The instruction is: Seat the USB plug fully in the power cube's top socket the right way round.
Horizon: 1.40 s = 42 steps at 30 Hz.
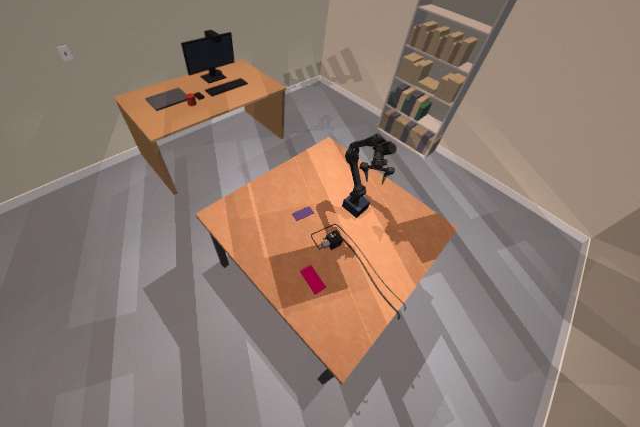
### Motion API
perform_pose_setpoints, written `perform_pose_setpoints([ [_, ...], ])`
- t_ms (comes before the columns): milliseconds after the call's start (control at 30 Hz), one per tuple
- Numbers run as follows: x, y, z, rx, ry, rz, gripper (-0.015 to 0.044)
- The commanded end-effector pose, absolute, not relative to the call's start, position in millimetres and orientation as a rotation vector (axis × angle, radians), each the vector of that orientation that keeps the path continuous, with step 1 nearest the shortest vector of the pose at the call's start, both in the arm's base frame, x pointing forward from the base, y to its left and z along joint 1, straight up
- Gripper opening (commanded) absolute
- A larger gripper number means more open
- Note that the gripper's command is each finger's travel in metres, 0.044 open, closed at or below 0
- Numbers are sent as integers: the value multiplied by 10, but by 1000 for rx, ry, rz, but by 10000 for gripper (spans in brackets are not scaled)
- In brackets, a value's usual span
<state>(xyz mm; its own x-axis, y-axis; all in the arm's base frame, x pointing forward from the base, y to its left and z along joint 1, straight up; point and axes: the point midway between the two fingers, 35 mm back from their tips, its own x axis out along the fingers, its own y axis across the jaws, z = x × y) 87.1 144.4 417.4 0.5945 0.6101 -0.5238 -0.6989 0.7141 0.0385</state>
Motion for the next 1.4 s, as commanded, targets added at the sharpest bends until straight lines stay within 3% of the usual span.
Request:
perform_pose_setpoints([
  [0, 877, 1462, 4161, -191, 539, 762, 426],
  [367, 1740, 2088, 3089, -850, 746, 671, 440],
  [767, 2709, 1721, 1724, -1165, 1109, 887, 440],
  [967, 2957, 1392, 1101, -1178, 1200, 1128, 440],
  [1367, 3024, 1380, 1053, -1176, 1204, 1150, 440],
])
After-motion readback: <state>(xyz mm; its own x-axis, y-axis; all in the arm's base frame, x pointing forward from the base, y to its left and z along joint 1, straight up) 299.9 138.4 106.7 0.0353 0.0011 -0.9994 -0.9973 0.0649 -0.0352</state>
